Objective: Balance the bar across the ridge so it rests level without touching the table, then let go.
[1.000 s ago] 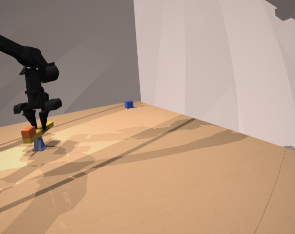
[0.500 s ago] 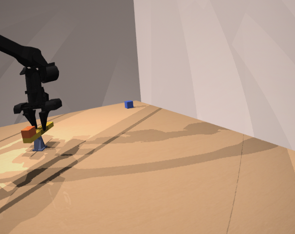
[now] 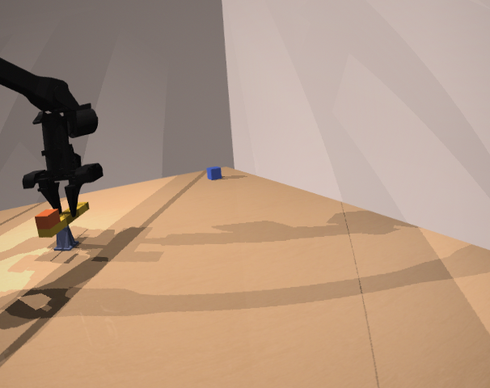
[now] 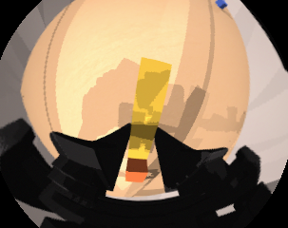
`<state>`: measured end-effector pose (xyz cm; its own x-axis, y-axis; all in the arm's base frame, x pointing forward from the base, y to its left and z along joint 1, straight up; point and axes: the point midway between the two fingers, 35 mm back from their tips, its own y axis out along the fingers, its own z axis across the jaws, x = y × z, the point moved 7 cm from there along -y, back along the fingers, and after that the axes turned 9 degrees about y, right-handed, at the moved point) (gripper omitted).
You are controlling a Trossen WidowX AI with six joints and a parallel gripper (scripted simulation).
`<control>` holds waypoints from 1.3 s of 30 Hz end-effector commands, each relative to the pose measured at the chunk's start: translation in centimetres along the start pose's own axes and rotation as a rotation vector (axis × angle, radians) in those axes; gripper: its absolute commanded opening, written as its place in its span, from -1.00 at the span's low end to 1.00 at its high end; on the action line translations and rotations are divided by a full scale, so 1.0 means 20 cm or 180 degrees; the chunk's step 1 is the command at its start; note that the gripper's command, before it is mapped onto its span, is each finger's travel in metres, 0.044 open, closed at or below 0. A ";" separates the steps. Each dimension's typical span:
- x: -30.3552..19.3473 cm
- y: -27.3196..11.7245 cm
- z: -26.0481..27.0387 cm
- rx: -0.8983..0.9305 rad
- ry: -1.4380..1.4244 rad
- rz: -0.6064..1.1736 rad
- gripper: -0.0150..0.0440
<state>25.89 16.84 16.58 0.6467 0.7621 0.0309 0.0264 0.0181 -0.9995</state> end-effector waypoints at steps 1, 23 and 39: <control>0.00 0.00 0.00 0.0000 0.0000 0.0000 -0.49; 0.00 0.00 0.00 0.0000 0.0000 0.0000 0.07; 0.00 0.00 0.00 0.0000 0.0000 0.0000 0.08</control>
<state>25.89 16.84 16.58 0.6467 0.7621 0.0309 0.0264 0.0181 -0.9995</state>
